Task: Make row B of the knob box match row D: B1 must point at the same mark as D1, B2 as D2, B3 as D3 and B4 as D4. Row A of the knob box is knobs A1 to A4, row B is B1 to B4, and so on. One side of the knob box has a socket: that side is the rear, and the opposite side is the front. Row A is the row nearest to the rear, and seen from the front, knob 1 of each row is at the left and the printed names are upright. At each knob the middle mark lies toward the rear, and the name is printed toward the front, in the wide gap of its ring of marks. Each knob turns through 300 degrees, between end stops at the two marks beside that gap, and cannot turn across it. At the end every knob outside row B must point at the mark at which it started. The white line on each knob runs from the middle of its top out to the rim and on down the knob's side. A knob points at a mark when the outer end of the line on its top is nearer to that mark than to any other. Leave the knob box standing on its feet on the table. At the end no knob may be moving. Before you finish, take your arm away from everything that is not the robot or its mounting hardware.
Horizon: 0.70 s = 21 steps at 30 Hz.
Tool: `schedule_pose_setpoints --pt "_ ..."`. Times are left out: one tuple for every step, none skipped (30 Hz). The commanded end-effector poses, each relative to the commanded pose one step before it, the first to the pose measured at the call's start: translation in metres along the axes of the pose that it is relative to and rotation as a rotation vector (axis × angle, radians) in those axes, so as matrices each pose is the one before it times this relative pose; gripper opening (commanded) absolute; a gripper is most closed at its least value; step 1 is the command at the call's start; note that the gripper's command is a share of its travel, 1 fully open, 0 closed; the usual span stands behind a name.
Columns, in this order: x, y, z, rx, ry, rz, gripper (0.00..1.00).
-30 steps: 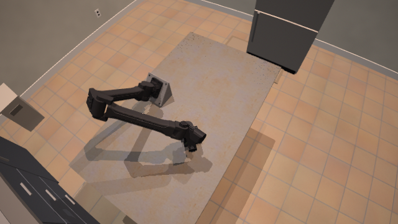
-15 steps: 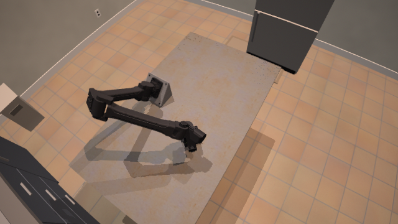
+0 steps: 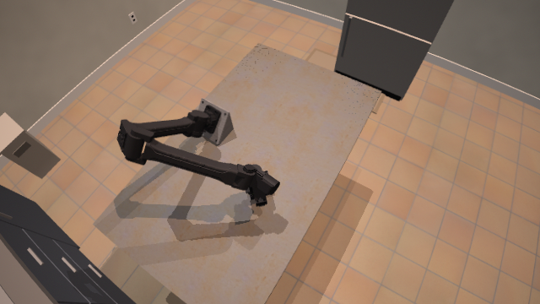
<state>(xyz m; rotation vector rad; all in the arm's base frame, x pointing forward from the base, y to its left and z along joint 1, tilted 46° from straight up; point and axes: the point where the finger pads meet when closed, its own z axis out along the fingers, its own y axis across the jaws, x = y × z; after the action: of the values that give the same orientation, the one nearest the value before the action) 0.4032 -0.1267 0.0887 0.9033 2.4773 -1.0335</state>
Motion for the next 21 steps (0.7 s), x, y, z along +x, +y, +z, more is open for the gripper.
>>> schedule_pose_setpoints --pt "-0.00297 0.00468 -0.00115 -0.00744 -0.00709 -0.00542 0.08" --pt "0.00000 0.00000 0.00000 0.00000 0.00000 0.00000 0.08" --pt "0.00000 0.00000 0.00000 0.00000 0.00000 0.00000 0.08" --pt "0.00000 0.00000 0.00000 0.00000 0.00000 0.00000 0.08" --pt "0.00000 0.00000 0.00000 0.00000 0.00000 0.00000 0.08" --pt "0.00000 0.00000 0.00000 0.00000 0.00000 0.00000 0.08" --pt "0.00000 0.00000 0.00000 0.00000 0.00000 0.00000 0.08" --pt "0.00000 0.00000 0.00000 0.00000 0.00000 0.00000 0.08" --pt "0.00000 0.00000 0.00000 0.00000 0.00000 0.00000 0.08" --pt "0.00000 0.00000 0.00000 0.00000 0.00000 0.00000 0.08" --pt "0.00000 0.00000 0.00000 0.00000 0.00000 0.00000 0.08" --pt "0.00000 0.00000 0.00000 0.00000 0.00000 0.00000 0.08" --pt "0.00000 0.00000 0.00000 0.00000 0.00000 0.00000 0.08" --pt "0.00000 0.00000 0.00000 0.00000 0.00000 0.00000 0.08" --pt "0.00000 0.00000 0.00000 0.00000 0.00000 0.00000 0.08" --pt "0.00000 0.00000 0.00000 0.00000 0.00000 -0.00005 0.08" --pt "0.00000 0.00000 0.00000 0.00000 0.00000 -0.00035 0.08" --pt "0.00000 0.00000 0.00000 0.00000 0.00000 -0.00072 0.08" --pt "0.00000 0.00000 0.00000 0.00000 0.00000 -0.00115 0.08" --pt "0.00000 0.00000 0.00000 0.00000 0.00000 -0.00164 0.08" --pt "0.00000 0.00000 0.00000 0.00000 0.00000 -0.00198 0.08"
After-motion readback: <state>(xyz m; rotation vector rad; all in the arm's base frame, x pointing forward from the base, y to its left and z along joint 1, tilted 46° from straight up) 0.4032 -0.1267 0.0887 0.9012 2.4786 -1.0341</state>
